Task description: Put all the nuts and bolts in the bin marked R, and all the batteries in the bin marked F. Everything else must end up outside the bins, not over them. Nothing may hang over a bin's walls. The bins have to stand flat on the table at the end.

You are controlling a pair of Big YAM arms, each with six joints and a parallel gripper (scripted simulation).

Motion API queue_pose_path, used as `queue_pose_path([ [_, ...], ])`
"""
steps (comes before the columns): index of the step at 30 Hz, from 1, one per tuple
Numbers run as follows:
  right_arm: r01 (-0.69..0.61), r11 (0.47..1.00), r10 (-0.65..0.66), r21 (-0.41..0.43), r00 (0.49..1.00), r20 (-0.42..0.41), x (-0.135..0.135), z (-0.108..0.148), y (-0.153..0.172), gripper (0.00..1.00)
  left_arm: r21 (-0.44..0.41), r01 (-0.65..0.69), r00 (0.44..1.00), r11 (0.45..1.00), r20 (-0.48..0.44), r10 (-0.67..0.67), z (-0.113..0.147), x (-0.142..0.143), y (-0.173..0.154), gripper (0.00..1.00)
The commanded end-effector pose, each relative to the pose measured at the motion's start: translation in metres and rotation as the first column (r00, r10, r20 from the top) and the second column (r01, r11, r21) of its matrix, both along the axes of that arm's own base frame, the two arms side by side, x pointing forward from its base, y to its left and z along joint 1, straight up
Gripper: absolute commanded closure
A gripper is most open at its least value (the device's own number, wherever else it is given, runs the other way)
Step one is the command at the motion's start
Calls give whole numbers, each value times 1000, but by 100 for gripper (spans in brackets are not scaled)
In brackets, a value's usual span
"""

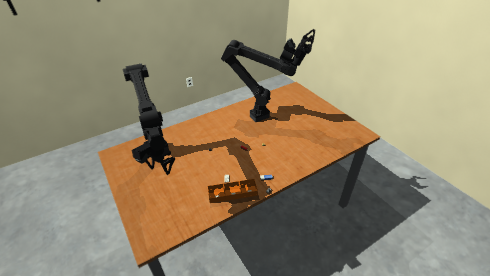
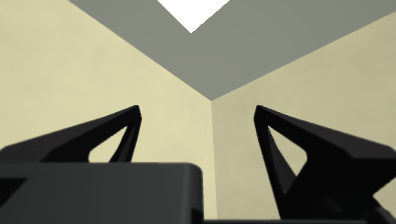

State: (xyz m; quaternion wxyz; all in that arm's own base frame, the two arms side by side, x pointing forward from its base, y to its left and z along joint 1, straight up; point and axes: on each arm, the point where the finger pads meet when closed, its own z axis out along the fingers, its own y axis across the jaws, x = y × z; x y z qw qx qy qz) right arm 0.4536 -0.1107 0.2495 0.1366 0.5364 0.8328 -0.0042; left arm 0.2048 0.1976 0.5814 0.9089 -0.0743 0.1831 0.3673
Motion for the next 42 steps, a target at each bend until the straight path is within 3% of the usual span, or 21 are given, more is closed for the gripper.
queue_pose_path([
  [1, 0, 1000, 0, -1, 1000, 2, 5, -21, -1, 0, 23, -17, 1000, 1000, 23, 17, 5, -10, -4, 0],
  [10, 0, 1000, 0, -1, 1000, 2, 5, -73, -1, 0, 23, -17, 1000, 1000, 23, 17, 5, -10, -4, 0],
  [12, -118, 993, 118, -1, 993, -6, -4, -57, 21, 0, 23, -17, 1000, 1000, 23, 17, 5, -10, -4, 0],
  [14, -183, 983, 183, -11, 983, 20, 8, -28, 35, 0, 23, -17, 1000, 1000, 23, 17, 5, -10, -4, 0],
  [17, -181, 983, 181, -8, 983, -1, 0, -35, 46, 0, 23, -17, 1000, 1000, 23, 17, 5, -10, -4, 0],
  [19, -276, 961, 277, 15, 959, -62, -17, -53, 64, 0, 23, -17, 1000, 1000, 23, 17, 5, -10, -4, 0],
  [23, -331, 944, 331, 16, 940, -80, -22, -54, 79, 0, 23, -17, 1000, 1000, 23, 17, 5, -10, -4, 0],
  [27, -472, 881, 474, 38, 873, -114, -34, -56, 111, 0, 23, -17, 1000, 1000, 23, 17, 5, -10, -4, 0],
  [30, -472, 881, 472, 34, 874, -116, -39, -57, 122, 0, 23, -17, 1000, 1000, 23, 17, 5, -10, -4, 0],
  [33, -593, 803, 595, 59, 791, -144, -51, -58, 145, 0, 23, -17, 1000, 1000, 23, 17, 5, -10, -4, 0],
  [35, -601, 798, 602, 58, 785, -148, -58, -58, 156, 0, 23, -17, 1000, 1000, 23, 17, 5, -10, -4, 0],
  [37, -674, 735, 676, 77, 719, -164, -67, -59, 170, 0, 23, -17, 1000, 1000, 23, 17, 5, -10, -4, 0],
  [39, -674, 735, 676, 77, 719, -164, -67, -59, 170, 0, 23, -17, 1000, 1000, 23, 17, 5, -10, -4, 0],
  [42, -746, 659, 748, 96, 638, -182, -81, -59, 191, 0, 23, -17, 1000, 1000, 23, 17, 5, -10, -4, 0],
])
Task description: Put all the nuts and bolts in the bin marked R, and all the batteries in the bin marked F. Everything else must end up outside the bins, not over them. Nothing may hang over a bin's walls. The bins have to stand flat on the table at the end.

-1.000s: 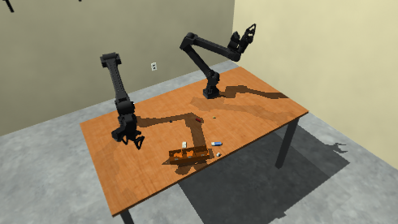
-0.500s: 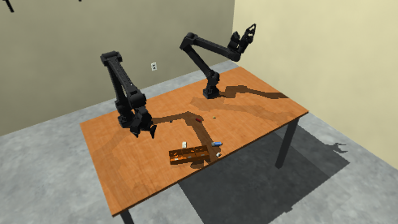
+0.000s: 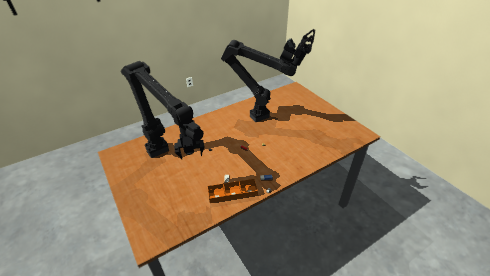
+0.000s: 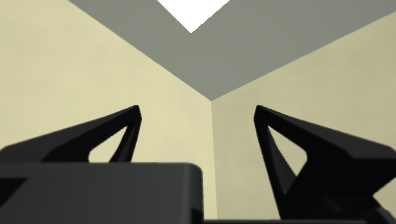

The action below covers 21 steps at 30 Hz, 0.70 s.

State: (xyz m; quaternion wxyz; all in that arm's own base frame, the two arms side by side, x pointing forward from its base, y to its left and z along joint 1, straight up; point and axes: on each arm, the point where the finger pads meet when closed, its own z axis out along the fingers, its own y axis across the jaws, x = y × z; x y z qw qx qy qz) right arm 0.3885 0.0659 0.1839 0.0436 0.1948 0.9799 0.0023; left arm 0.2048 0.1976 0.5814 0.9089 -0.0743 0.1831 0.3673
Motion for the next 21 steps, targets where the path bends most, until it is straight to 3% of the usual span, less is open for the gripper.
queue_pose_path([
  [1, -153, 988, 152, 1, 988, -27, -21, 6, 20, 0, 23, -17, 1000, 1000, 23, 17, 5, -10, -4, 0],
  [8, -359, 933, 359, 16, 930, -77, -59, 5, 61, 0, 23, -17, 1000, 1000, 23, 17, 5, -10, -4, 0],
  [21, -347, 938, 346, 12, 934, -90, -58, 0, 56, 0, 23, -17, 1000, 1000, 23, 17, 5, -10, -4, 0],
])
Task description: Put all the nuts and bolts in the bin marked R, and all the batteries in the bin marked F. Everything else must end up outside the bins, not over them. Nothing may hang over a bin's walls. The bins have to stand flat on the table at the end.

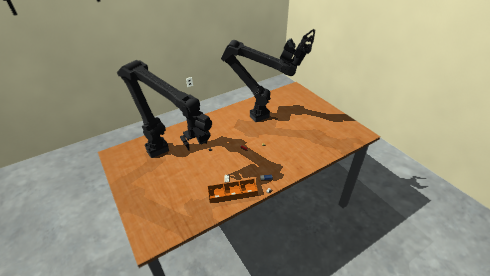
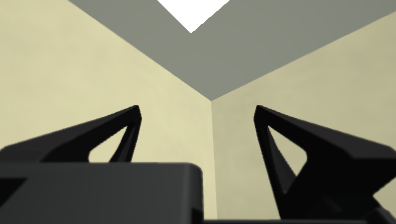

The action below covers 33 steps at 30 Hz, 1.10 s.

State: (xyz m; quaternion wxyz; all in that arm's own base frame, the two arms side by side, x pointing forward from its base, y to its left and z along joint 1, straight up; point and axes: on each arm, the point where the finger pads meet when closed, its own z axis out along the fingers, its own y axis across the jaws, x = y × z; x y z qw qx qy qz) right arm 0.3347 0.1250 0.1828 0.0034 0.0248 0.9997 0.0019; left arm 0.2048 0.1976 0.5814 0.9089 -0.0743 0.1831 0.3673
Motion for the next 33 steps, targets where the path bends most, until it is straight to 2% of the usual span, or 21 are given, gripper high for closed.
queue_pose_path([
  [1, -10, 1000, 10, -6, 1000, -10, -4, 1, -4, 0, 23, -17, 1000, 1000, 23, 17, 5, -10, -4, 0],
  [33, 0, 1000, 0, 0, 1000, 7, -3, 4, -8, 0, 23, -17, 1000, 1000, 23, 17, 5, -10, -4, 0],
])
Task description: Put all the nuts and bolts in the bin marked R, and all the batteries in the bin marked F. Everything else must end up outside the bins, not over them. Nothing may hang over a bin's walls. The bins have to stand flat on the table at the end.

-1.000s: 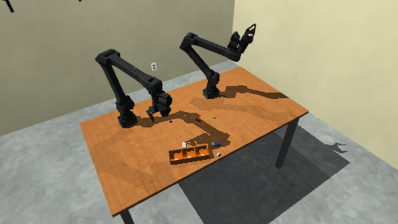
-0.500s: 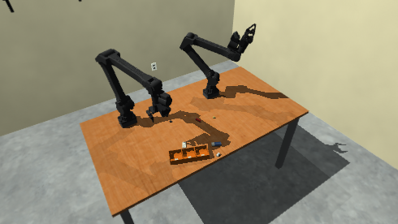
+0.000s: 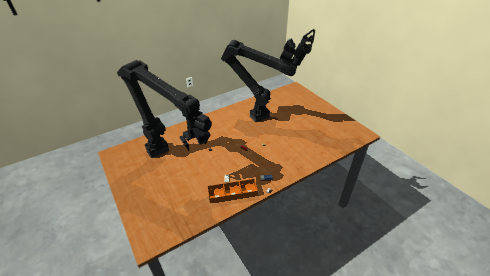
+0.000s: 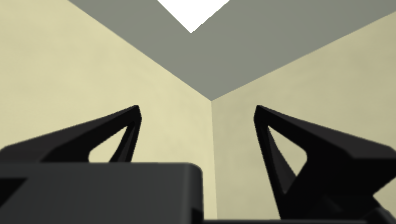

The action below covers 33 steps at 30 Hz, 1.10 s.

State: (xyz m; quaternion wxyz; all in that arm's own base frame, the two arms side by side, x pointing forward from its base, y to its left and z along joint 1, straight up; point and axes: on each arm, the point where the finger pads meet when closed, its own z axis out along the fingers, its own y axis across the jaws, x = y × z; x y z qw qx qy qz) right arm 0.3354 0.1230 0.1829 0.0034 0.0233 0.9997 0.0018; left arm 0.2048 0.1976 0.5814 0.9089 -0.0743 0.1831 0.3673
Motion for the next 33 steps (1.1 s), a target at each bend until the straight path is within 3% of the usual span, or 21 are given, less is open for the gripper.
queue_pose_path([
  [1, 3, 1000, -3, 0, 1000, 7, -3, 4, -6, 0, 23, -17, 1000, 1000, 23, 17, 5, -10, -4, 0],
  [3, 2, 1000, -2, 0, 1000, 7, -3, 3, -6, 0, 23, -17, 1000, 1000, 23, 17, 5, -10, -4, 0],
  [4, 72, 997, -73, 18, 996, 45, 26, 10, 3, 0, 23, -17, 1000, 1000, 23, 17, 5, -10, -4, 0],
  [6, 170, 985, -171, 25, 984, 46, 42, 3, 7, 0, 23, -17, 1000, 1000, 23, 17, 5, -10, -4, 0],
  [9, 244, 970, -244, 20, 969, 29, 64, -10, 12, 0, 23, -17, 1000, 1000, 23, 17, 5, -10, -4, 0],
  [12, 301, 953, -302, 23, 953, 28, 68, -15, 23, 0, 23, -17, 1000, 1000, 23, 17, 5, -10, -4, 0],
  [16, 372, 928, -373, 30, 927, 36, 98, -33, 24, 0, 23, -17, 1000, 1000, 23, 17, 5, -10, -4, 0],
  [26, 380, 924, -381, 32, 924, 37, 168, -77, 41, 0, 23, -17, 1000, 1000, 23, 17, 5, -10, -4, 0],
  [28, 380, 924, -381, 32, 924, 37, 168, -77, 41, 0, 23, -17, 1000, 1000, 23, 17, 5, -10, -4, 0],
  [33, 369, 929, -370, 31, 928, 37, 204, -99, 49, 0, 23, -17, 1000, 1000, 23, 17, 5, -10, -4, 0],
])
